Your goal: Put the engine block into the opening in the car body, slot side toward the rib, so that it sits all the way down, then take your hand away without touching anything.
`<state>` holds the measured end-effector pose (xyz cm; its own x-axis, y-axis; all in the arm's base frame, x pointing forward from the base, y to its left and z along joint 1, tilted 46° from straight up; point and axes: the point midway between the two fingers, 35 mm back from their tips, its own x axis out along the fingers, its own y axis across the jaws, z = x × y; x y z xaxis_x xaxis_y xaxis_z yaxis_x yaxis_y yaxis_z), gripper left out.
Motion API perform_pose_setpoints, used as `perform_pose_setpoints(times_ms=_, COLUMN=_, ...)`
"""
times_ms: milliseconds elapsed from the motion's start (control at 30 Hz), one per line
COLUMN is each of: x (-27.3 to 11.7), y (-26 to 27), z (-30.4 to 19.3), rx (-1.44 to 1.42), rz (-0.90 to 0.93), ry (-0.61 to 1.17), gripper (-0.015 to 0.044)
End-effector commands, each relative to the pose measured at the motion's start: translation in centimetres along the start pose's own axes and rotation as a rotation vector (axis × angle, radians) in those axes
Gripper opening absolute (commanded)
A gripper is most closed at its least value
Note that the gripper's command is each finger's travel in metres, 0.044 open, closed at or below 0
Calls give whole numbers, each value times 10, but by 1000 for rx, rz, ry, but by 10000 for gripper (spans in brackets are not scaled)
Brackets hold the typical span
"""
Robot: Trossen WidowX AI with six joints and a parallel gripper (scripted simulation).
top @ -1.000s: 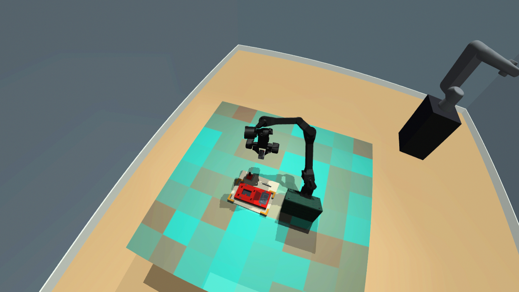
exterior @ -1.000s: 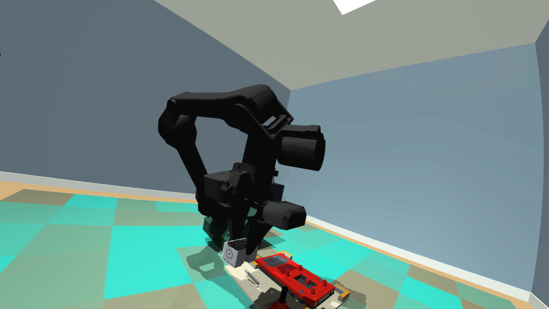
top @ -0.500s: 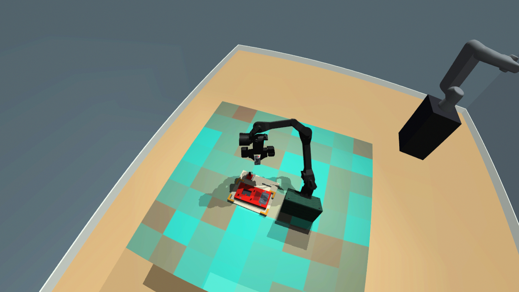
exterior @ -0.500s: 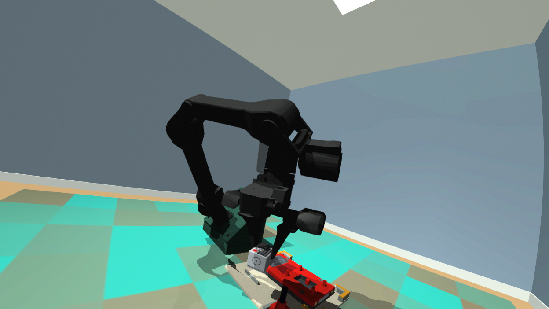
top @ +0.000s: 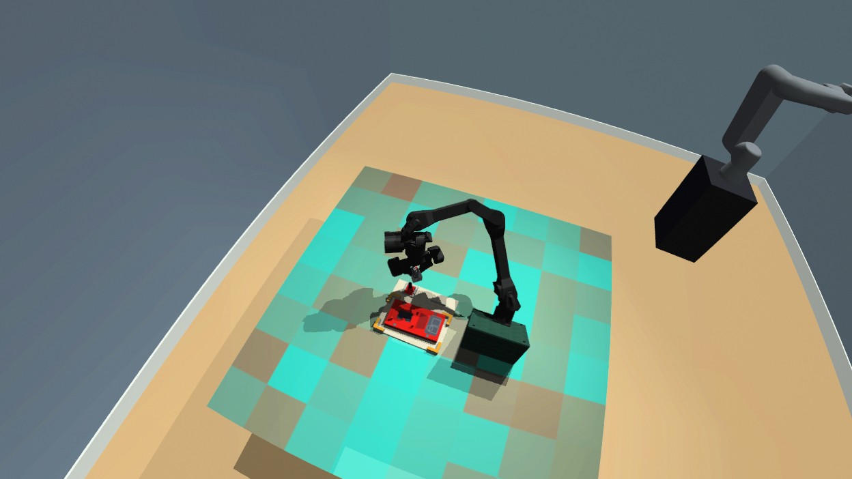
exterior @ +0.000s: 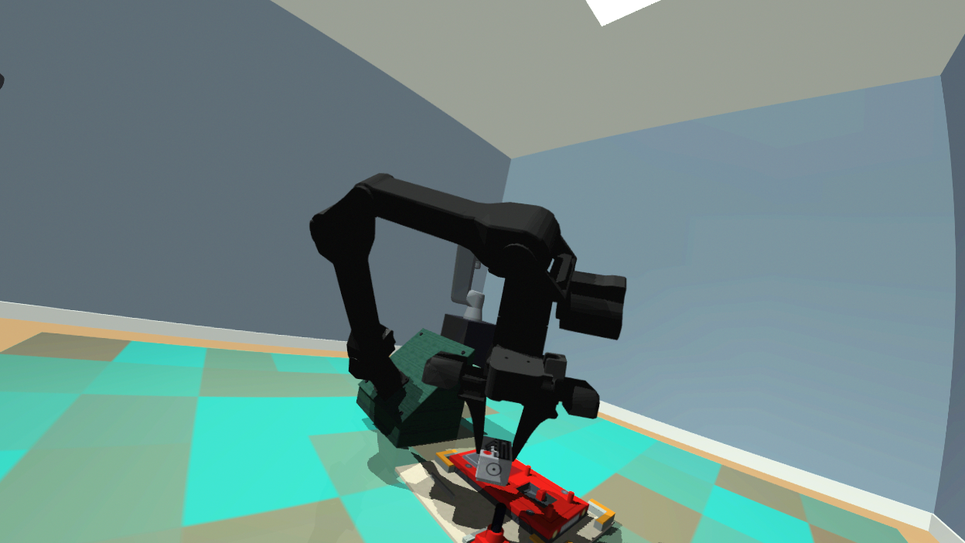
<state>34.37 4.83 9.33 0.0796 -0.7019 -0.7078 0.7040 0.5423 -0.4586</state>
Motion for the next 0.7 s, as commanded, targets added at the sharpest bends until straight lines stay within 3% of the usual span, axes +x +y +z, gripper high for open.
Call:
perform_pose_setpoints(times_ms=0, x=8, y=12, z=-12, rx=-109, rz=-6, ry=5, gripper=0)
perform_pose_setpoints(times_ms=667, x=32, y=51, z=-58, rx=-516, rz=-7, ry=4, gripper=0)
